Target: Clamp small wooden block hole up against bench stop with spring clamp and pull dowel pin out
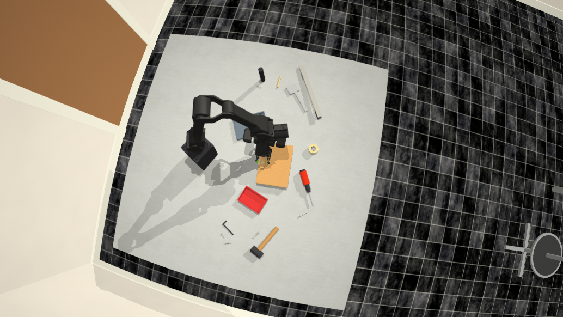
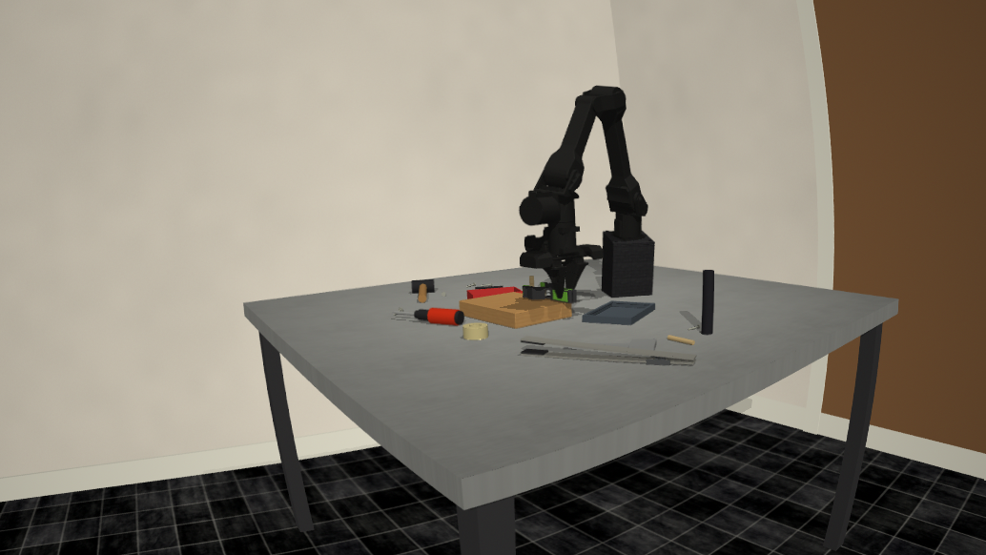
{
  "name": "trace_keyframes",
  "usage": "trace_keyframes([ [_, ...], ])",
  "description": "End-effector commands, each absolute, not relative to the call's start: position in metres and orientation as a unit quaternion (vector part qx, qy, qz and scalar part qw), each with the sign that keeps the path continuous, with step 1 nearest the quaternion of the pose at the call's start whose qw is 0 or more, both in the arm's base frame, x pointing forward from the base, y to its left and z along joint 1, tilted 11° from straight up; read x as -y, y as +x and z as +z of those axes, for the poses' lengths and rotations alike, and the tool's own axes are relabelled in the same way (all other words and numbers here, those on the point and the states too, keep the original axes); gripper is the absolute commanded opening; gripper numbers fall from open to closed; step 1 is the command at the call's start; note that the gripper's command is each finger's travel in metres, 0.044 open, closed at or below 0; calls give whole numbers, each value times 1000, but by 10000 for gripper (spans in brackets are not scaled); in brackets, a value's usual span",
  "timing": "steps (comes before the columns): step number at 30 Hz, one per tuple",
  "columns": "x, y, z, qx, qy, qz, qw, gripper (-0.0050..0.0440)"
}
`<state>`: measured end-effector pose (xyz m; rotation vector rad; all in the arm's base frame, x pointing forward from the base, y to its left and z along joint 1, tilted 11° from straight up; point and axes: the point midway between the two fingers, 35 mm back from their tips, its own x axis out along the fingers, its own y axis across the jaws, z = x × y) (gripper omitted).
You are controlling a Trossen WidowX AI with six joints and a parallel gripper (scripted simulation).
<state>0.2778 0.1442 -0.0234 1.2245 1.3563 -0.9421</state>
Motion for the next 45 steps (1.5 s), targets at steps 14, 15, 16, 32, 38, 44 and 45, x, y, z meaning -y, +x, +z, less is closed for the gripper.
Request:
trace_keyframes([
  [14, -146, 281, -26, -566, 511, -387, 519, 0],
  [15, -146, 281, -26, -566, 511, -387, 519, 0],
  [16, -146, 281, -27, -566, 511, -387, 519, 0],
  [32, -146, 281, -27, -566, 511, -387, 519, 60],
  [38, -146, 281, -27, -566, 511, -387, 519, 120],
  [44, -146, 281, -27, -566, 511, -387, 519, 180],
  [45, -146, 281, -27, -566, 511, -387, 519, 180],
])
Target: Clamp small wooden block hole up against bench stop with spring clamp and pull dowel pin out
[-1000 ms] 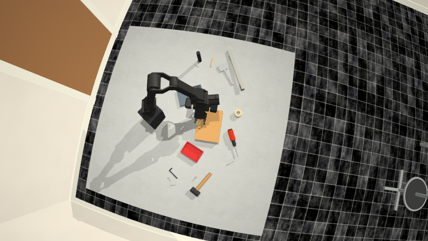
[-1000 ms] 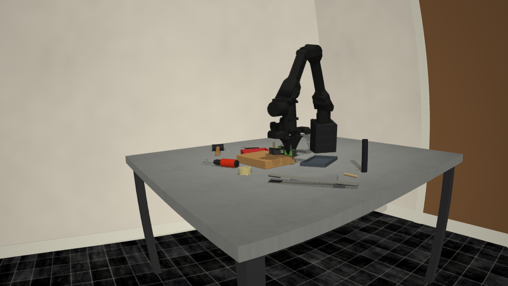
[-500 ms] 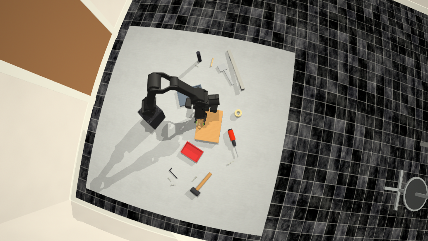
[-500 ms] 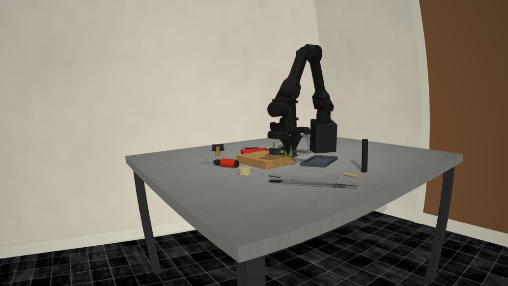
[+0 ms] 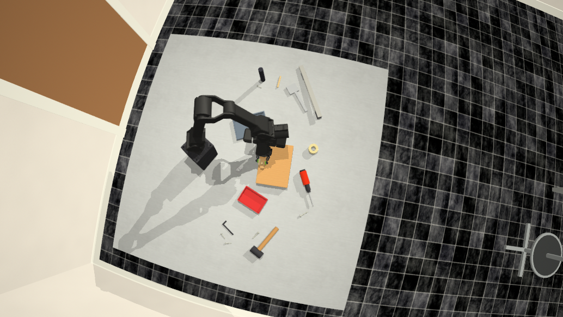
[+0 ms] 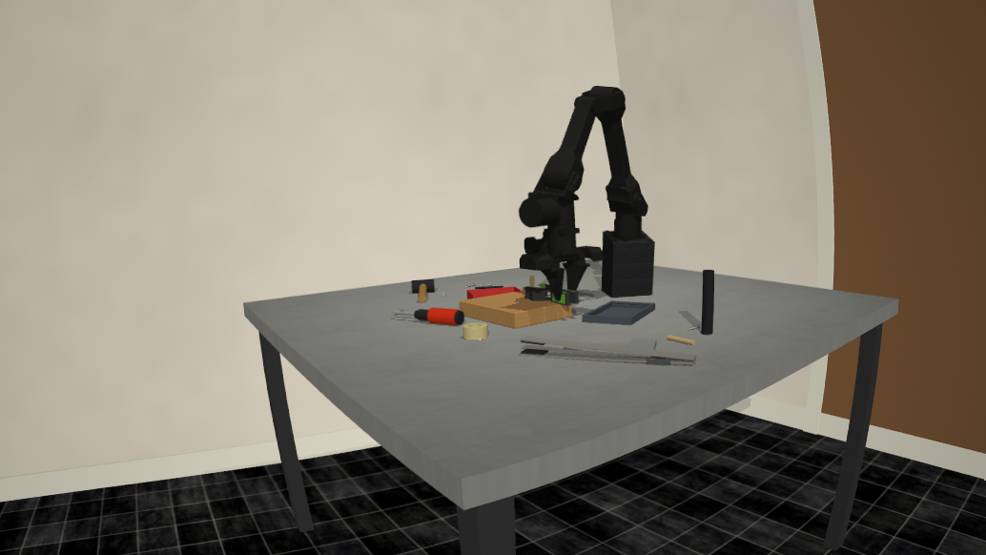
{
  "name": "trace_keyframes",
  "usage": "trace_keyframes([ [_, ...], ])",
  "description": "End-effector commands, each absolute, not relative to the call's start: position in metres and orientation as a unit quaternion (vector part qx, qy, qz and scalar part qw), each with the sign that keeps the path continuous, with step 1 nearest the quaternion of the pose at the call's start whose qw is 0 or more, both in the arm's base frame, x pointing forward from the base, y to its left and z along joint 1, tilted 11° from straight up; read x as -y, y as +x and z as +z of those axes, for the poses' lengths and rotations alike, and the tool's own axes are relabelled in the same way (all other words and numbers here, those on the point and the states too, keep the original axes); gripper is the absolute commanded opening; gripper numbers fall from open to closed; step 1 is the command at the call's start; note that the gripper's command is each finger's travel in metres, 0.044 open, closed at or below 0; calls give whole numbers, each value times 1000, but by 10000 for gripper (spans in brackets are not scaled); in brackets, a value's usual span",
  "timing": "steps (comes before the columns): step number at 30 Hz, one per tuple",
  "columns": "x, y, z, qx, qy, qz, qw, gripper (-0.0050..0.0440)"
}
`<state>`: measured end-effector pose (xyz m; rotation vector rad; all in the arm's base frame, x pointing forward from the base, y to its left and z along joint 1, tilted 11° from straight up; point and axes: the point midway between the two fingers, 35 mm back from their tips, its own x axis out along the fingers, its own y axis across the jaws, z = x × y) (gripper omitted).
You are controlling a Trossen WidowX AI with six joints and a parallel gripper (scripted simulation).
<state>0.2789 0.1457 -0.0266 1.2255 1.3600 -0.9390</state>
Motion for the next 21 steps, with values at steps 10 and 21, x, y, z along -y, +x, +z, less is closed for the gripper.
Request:
trace_keyframes([
  [10, -145, 280, -26, -565, 511, -391, 518, 270],
  [21, -145, 280, -26, -564, 511, -391, 518, 360],
])
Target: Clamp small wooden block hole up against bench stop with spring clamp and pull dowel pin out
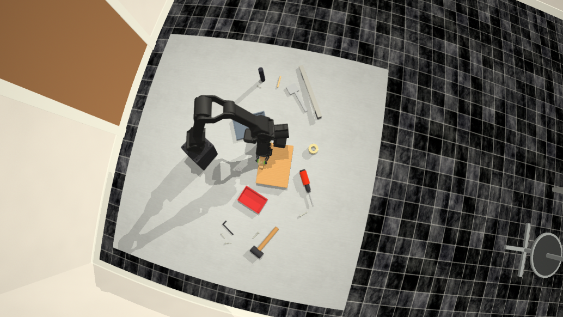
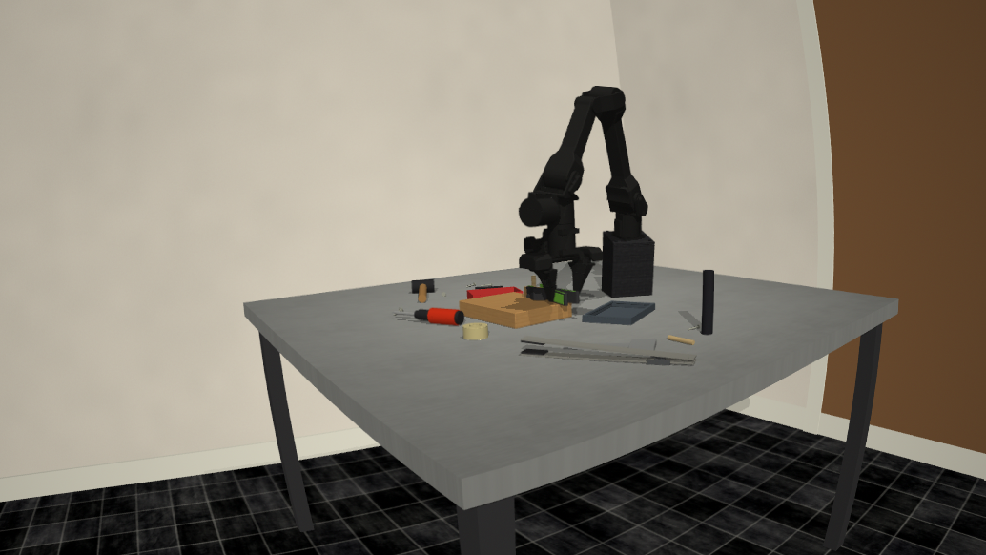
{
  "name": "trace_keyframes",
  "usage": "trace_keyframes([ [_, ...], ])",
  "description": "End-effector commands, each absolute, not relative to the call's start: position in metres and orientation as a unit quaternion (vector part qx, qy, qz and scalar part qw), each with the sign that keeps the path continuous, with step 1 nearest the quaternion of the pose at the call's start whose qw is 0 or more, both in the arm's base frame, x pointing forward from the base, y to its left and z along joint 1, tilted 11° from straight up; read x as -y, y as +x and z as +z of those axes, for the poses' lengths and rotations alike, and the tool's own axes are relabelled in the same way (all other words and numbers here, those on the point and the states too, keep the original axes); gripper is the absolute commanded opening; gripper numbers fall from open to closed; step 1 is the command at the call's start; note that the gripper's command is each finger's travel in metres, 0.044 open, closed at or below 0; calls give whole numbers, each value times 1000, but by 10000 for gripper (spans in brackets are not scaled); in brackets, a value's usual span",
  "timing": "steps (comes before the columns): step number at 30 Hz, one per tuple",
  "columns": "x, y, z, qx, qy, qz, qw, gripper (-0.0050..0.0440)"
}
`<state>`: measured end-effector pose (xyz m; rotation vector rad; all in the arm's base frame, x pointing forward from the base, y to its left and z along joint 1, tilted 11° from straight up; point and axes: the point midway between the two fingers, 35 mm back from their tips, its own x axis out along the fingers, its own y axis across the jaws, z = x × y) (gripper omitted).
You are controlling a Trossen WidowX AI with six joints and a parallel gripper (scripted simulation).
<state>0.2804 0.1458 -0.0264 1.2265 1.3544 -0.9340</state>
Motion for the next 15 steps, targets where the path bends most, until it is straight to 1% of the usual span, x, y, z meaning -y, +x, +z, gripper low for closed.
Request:
trace_keyframes([
  [1, -145, 280, -26, -564, 511, -391, 518, 370],
  [5, -145, 280, -26, -564, 511, -391, 518, 405],
  [9, -145, 280, -26, -564, 511, -391, 518, 405],
  [12, -145, 280, -26, -564, 511, -391, 518, 435],
  [15, -145, 280, -26, -564, 511, -391, 518, 440],
])
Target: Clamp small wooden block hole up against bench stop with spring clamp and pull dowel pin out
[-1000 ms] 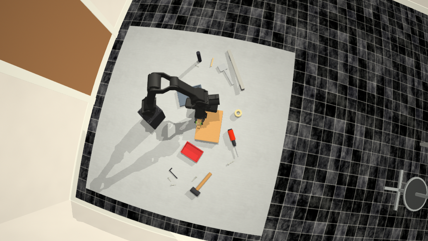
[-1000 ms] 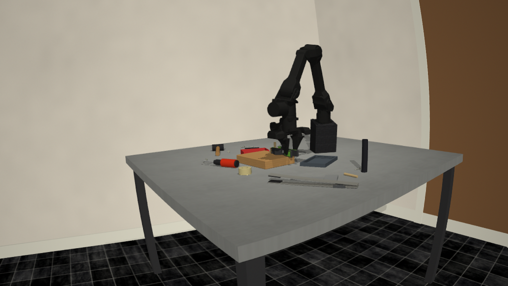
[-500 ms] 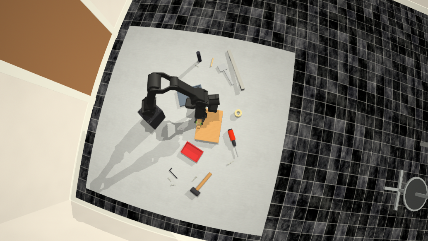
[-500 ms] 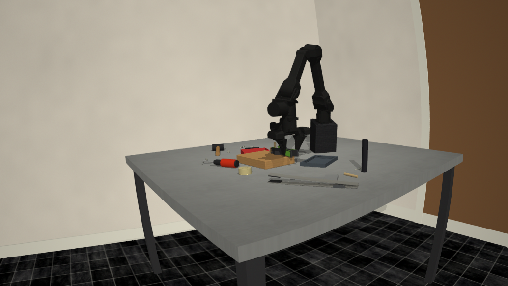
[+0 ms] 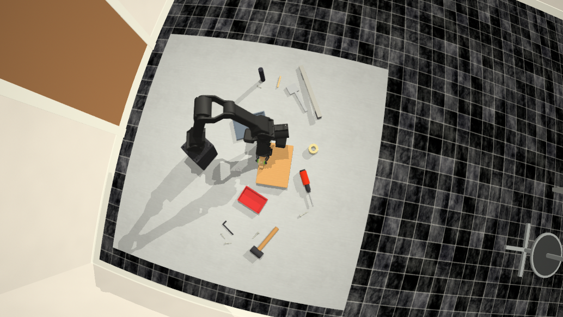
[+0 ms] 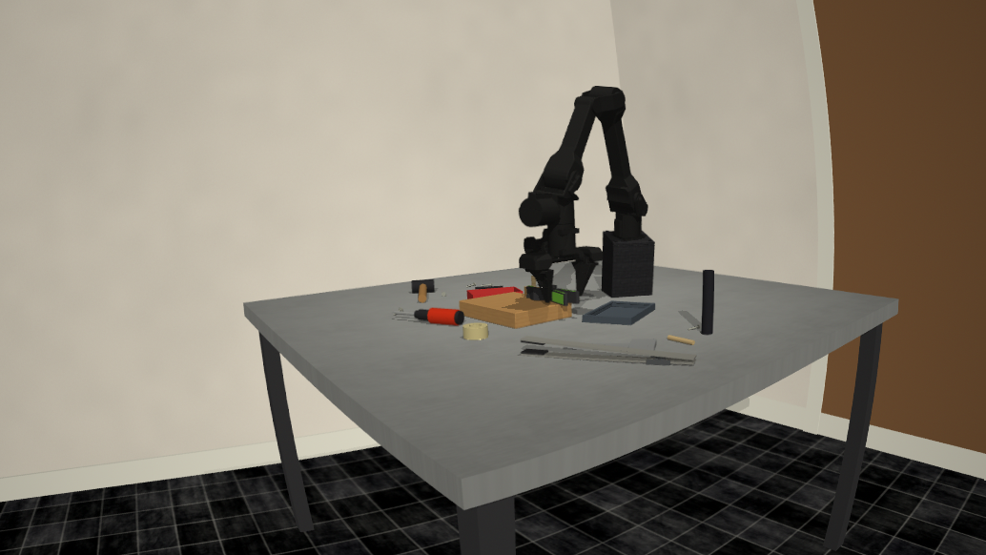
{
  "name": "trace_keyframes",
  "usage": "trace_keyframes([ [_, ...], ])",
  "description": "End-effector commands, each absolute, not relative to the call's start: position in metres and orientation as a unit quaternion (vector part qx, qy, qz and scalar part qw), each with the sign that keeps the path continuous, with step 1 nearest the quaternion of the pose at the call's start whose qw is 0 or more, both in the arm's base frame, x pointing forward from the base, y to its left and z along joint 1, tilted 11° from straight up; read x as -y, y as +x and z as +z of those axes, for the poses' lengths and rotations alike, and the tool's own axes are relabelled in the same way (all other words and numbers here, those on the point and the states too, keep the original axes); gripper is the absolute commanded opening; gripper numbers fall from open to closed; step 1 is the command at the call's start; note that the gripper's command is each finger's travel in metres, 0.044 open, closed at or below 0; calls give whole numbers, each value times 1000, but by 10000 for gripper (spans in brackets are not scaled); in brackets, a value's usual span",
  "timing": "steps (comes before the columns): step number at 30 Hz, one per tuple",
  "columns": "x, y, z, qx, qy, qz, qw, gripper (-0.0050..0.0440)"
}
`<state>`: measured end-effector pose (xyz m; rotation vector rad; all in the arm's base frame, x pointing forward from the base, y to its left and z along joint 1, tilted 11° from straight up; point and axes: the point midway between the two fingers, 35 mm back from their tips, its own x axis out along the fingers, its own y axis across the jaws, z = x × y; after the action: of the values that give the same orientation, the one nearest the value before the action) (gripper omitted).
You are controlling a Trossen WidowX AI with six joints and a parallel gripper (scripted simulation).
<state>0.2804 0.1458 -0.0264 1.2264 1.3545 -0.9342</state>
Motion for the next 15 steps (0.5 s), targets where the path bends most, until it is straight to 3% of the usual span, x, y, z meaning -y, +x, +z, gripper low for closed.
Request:
trace_keyframes([
  [1, -145, 280, -26, -564, 511, -391, 518, 440],
  [15, -141, 281, 4, -564, 511, -391, 518, 440],
])
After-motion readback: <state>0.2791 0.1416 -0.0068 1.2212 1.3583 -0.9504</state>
